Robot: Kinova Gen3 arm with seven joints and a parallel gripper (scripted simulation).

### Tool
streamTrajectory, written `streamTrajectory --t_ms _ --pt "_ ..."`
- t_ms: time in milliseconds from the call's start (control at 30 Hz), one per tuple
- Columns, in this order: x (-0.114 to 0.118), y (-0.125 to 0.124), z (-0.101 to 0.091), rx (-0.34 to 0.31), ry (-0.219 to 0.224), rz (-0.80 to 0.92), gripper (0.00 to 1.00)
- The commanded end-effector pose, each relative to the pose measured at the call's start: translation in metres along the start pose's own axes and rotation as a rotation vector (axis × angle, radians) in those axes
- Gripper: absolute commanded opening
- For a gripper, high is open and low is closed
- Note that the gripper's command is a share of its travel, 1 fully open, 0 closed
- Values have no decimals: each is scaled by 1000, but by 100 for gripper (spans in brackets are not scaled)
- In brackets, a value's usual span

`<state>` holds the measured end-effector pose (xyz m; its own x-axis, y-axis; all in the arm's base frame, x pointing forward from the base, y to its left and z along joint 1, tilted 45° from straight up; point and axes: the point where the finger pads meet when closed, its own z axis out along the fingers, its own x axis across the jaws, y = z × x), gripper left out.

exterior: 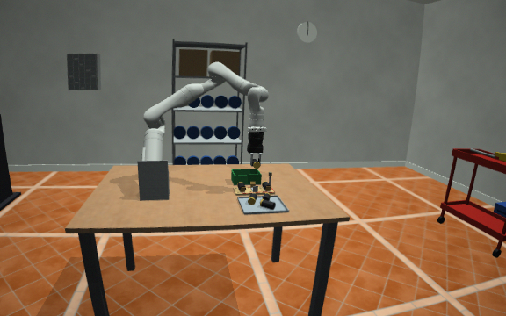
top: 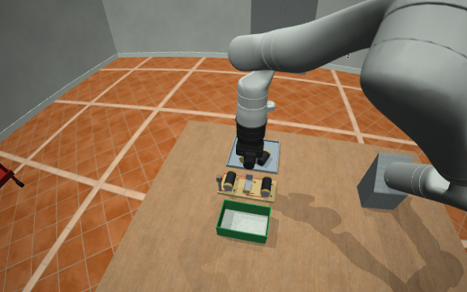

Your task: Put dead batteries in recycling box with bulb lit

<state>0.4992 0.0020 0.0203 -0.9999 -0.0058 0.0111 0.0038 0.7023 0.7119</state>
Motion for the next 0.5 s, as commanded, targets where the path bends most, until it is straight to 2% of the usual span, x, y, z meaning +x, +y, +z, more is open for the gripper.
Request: streamTrajectory --t_ms 0,100,167,467 --pt "4 -16 -1 0 -3 11 57" --pt "6 -24 -1 0 -3 11 57" --pt "11 -41 -1 0 -3 11 57" --pt "42 -151 -1 0 -3 11 57"
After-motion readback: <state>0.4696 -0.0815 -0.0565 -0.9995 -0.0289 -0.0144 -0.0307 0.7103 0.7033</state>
